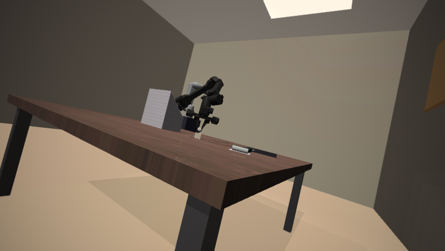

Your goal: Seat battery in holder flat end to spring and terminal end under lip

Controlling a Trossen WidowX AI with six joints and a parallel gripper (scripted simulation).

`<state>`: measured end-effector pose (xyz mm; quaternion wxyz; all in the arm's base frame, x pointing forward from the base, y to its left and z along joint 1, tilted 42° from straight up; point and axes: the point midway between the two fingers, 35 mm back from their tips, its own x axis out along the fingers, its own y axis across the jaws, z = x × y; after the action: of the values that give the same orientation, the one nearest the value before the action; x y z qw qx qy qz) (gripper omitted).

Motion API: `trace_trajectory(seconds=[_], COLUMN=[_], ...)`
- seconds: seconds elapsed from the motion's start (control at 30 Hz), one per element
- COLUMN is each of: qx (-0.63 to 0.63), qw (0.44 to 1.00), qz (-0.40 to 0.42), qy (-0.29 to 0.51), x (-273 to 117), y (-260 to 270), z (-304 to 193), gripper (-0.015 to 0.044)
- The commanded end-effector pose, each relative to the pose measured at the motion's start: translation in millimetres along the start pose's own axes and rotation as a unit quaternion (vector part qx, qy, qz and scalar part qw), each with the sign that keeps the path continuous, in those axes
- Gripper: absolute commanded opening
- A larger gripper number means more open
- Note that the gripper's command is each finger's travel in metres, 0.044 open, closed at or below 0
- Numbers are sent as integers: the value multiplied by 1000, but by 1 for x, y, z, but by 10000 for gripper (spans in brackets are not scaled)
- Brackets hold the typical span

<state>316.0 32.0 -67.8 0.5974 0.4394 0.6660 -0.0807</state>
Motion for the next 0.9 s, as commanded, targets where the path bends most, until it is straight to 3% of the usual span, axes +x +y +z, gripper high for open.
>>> trace_trajectory(seconds=[0.0,0.87], qx=[1,6], qw=[1000,993], qz=[-1,-11], qy=[-13,-114], x=[-1,11], y=[1,1], z=[0,-12], gripper=[61,61])
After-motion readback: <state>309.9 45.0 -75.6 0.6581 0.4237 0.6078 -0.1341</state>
